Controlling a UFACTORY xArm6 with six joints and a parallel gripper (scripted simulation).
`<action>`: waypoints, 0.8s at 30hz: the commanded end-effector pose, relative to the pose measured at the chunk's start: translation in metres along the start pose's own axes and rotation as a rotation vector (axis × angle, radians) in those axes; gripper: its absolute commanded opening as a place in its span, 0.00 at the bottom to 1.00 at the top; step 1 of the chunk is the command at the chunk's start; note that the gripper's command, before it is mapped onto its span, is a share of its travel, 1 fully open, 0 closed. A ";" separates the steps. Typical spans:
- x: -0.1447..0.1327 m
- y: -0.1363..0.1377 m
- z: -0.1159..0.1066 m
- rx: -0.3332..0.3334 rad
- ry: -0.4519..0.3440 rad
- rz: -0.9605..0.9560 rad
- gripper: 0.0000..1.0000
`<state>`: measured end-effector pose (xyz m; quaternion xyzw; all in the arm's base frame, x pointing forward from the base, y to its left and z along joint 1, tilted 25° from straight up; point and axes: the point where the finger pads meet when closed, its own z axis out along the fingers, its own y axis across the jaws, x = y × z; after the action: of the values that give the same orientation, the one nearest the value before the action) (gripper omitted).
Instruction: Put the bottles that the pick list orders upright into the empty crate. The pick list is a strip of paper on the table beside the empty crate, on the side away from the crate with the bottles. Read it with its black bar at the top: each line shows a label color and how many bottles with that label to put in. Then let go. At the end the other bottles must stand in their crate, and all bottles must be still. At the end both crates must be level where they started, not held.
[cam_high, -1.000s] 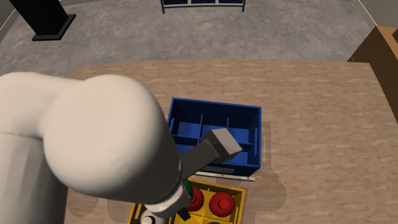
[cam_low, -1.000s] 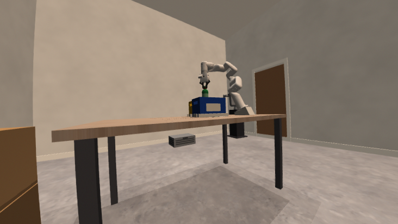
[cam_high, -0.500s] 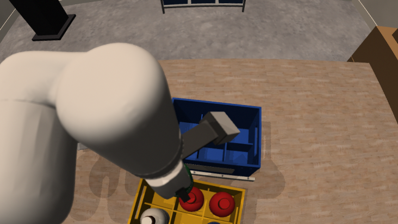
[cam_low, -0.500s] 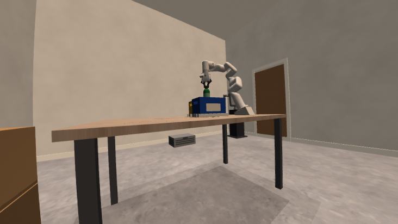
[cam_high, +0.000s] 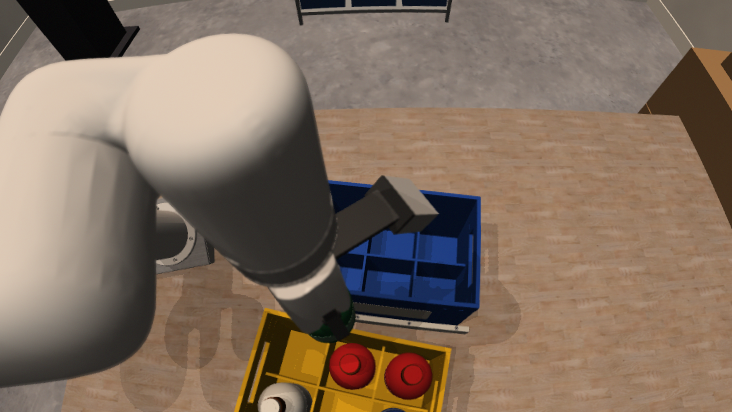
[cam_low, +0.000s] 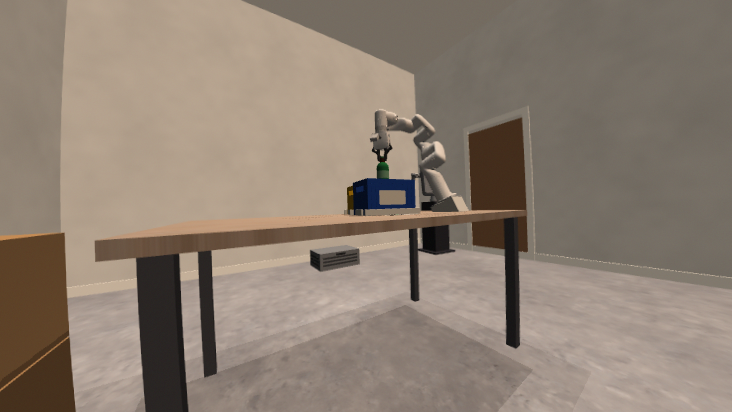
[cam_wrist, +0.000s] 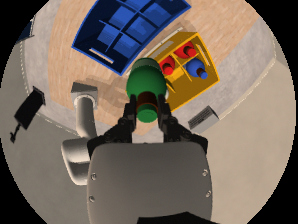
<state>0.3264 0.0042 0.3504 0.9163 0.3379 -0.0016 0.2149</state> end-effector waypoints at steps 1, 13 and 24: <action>0.004 -0.005 -0.001 -0.002 0.003 0.001 0.00; 0.016 -0.025 -0.001 -0.002 0.003 0.001 0.00; 0.025 -0.041 -0.001 -0.001 0.003 0.001 0.00</action>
<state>0.3208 0.0407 0.3338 0.9164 0.3377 -0.0015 0.2150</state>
